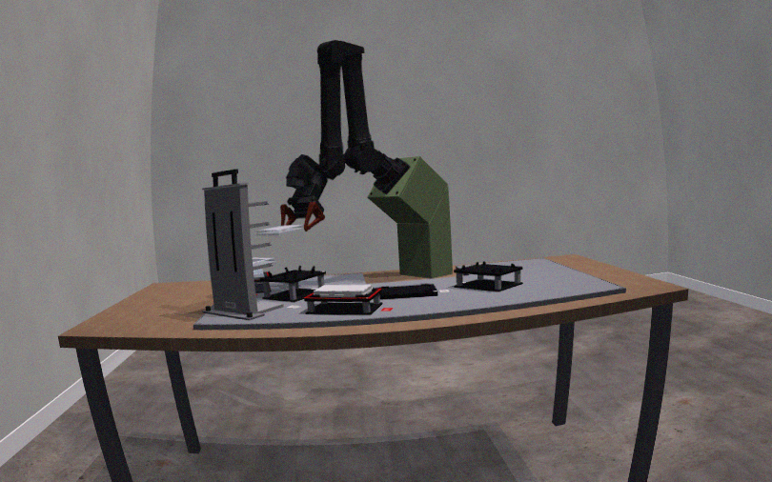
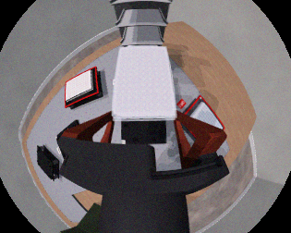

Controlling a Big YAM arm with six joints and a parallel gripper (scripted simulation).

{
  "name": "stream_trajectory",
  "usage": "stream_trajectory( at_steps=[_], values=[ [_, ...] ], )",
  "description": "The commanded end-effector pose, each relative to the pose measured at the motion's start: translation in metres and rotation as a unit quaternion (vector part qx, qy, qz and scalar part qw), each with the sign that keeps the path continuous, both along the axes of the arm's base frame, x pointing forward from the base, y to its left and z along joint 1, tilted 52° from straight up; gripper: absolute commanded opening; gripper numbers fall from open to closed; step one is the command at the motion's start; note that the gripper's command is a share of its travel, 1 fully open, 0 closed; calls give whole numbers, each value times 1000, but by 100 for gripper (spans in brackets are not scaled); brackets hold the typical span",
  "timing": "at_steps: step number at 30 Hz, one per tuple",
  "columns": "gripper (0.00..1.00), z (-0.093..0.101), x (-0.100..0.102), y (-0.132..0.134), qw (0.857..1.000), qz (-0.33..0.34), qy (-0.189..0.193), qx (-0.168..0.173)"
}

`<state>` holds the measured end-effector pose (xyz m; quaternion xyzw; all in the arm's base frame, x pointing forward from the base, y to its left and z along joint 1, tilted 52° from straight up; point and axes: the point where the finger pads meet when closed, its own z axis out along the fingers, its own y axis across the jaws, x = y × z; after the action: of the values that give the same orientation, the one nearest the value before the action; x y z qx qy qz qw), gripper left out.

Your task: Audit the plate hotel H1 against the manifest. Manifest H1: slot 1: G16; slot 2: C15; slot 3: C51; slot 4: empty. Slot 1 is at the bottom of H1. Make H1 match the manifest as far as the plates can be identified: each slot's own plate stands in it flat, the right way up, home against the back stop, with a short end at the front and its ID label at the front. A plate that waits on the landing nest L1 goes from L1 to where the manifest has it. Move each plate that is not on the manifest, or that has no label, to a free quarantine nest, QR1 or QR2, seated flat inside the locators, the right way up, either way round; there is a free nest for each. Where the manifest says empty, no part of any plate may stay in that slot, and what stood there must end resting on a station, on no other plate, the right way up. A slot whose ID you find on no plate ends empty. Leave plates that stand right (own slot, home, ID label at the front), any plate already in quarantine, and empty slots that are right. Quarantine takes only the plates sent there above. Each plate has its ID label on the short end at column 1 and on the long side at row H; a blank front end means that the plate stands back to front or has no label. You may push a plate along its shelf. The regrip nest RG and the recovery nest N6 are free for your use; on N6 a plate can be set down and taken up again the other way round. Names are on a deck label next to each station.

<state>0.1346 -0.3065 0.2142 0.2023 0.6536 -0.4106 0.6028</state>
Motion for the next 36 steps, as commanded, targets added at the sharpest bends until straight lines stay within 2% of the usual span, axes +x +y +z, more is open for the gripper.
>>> stream_trajectory(
  at_steps=[1,36],
  values=[
    [86,16,7,0,1000,8,4,-22],
    [86,40,26,-13,1000,8,2,-25]
  ],
)
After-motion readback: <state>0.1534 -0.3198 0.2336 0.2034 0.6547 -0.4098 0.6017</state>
